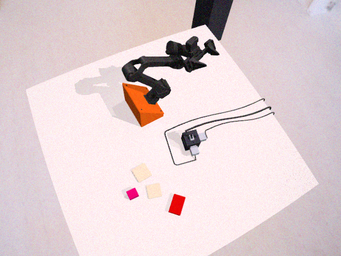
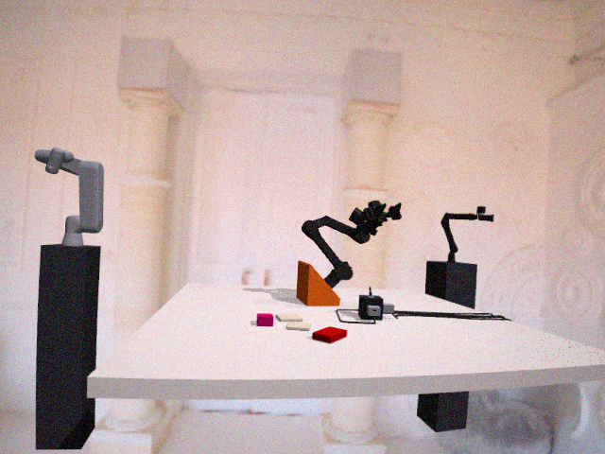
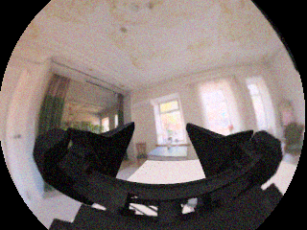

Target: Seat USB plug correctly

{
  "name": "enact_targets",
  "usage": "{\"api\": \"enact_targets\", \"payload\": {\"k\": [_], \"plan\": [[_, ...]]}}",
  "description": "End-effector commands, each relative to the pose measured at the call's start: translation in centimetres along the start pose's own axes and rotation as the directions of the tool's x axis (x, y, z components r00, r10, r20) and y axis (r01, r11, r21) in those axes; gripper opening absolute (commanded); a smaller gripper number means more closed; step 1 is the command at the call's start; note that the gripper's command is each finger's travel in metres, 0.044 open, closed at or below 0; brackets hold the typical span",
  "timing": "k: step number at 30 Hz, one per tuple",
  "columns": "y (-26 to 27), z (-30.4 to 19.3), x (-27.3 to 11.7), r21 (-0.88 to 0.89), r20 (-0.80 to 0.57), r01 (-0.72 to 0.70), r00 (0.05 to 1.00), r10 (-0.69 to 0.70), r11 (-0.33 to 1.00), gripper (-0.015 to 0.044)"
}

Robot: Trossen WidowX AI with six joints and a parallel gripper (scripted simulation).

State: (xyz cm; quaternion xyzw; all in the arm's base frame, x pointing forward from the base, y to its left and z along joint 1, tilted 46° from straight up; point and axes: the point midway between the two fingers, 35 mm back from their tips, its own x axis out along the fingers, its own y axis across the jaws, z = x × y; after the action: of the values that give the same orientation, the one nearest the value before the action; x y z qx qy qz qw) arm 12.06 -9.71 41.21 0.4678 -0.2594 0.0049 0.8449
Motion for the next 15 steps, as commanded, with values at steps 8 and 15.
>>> {"api": "enact_targets", "payload": {"k": [8,15], "plan": [[11.0,-5.5,0.7,-0.327,0.006,-0.255,0.962,0.272,0.910,0.0440],[13.8,-16.9,4.2,-0.497,-0.313,-0.411,0.906,0.284,0.764,0.0440]]}}
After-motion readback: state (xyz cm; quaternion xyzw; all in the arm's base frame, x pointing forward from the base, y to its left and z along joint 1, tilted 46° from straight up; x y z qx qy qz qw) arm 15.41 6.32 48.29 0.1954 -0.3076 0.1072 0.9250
